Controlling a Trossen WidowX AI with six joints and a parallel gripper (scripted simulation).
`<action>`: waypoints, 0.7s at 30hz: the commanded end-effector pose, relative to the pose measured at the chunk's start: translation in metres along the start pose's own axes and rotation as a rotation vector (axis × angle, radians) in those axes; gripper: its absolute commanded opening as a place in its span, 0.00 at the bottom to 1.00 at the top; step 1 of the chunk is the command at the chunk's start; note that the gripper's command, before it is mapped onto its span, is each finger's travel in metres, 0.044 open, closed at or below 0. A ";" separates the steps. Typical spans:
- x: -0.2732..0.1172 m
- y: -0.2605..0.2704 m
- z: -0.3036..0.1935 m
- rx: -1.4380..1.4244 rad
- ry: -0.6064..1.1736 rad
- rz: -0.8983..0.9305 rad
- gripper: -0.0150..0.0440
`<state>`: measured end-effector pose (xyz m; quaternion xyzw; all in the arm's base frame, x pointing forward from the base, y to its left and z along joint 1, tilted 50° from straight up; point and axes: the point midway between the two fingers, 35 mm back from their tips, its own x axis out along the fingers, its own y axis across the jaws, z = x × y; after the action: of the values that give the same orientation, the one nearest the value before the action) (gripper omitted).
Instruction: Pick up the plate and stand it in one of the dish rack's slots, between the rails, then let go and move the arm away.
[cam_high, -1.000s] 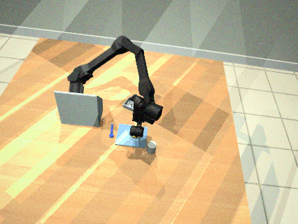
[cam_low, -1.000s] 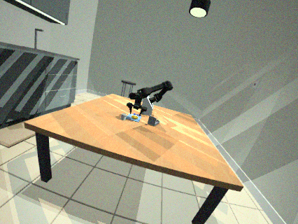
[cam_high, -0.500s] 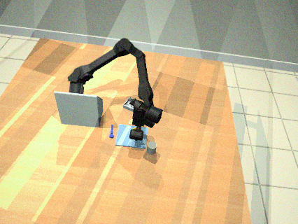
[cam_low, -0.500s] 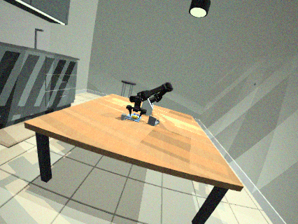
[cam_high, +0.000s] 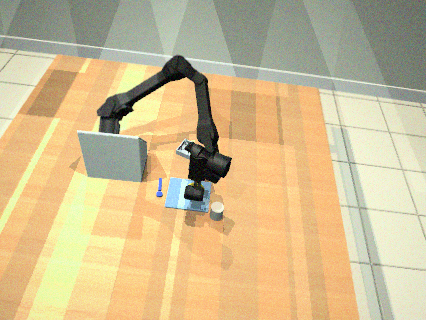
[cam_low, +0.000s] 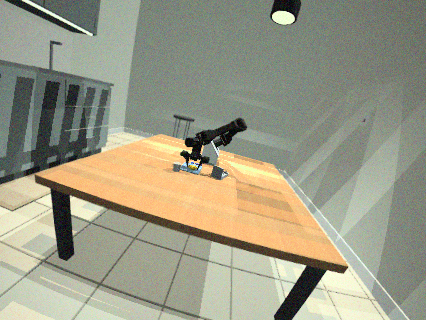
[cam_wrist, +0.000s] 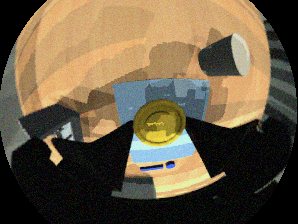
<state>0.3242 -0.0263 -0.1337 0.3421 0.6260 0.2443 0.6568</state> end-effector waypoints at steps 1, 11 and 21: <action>0.001 0.000 -0.001 0.006 0.002 0.003 0.78; -0.031 -0.004 0.007 0.008 -0.001 -0.008 0.40; -0.093 -0.009 0.012 0.009 -0.002 -0.016 0.25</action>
<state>0.3257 -0.0895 -0.0901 0.3450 0.6302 0.2359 0.6543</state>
